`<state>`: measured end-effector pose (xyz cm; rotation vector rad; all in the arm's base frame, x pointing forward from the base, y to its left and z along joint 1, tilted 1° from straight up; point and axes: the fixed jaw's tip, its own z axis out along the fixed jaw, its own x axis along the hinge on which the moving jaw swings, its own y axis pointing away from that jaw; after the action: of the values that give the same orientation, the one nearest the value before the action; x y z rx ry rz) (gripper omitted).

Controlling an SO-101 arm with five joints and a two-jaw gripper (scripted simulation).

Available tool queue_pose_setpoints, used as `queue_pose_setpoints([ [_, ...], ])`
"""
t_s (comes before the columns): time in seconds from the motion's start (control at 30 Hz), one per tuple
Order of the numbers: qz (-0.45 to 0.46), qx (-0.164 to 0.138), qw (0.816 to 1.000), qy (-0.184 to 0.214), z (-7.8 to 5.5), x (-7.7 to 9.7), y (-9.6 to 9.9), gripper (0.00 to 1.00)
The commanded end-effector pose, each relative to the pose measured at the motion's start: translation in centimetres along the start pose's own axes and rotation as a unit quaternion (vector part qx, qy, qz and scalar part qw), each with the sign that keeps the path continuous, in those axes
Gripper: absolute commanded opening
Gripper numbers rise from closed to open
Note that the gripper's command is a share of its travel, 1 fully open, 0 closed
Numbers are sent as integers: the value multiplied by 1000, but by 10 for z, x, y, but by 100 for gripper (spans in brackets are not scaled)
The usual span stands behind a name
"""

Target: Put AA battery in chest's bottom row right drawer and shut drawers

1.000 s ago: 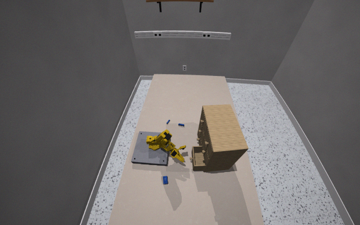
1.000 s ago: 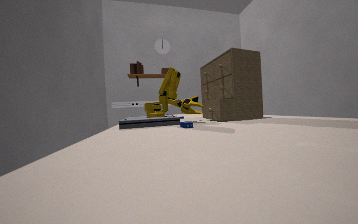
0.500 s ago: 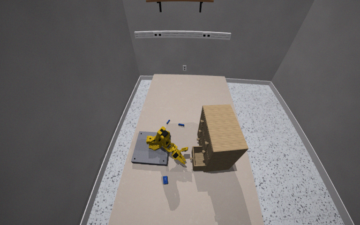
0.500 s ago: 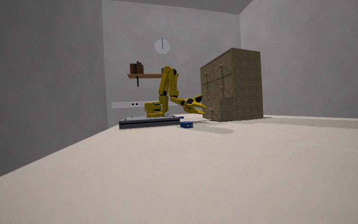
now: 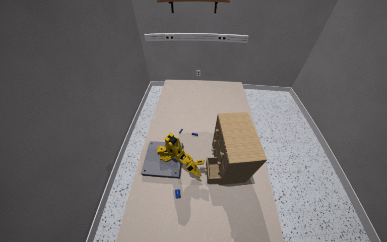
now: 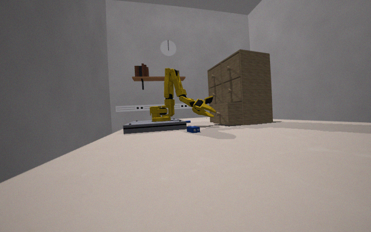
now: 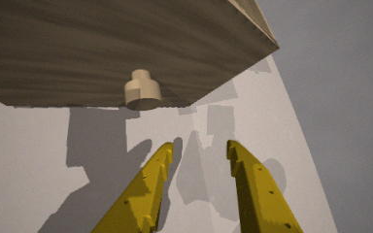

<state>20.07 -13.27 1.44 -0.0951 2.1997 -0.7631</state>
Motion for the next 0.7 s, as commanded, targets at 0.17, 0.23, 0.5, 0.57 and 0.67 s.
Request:
queue_pose_setpoints([
  [0.17,43,-15,999,26,-1,-6,-8,21],
  [0.23,53,-19,998,32,-1,-8,-9,21],
  [0.5,81,-30,995,51,-6,-11,-12,21],
  [0.57,91,-34,994,57,-7,-12,-13,21],
  [0.67,105,-39,991,67,-11,-14,-15,21],
])
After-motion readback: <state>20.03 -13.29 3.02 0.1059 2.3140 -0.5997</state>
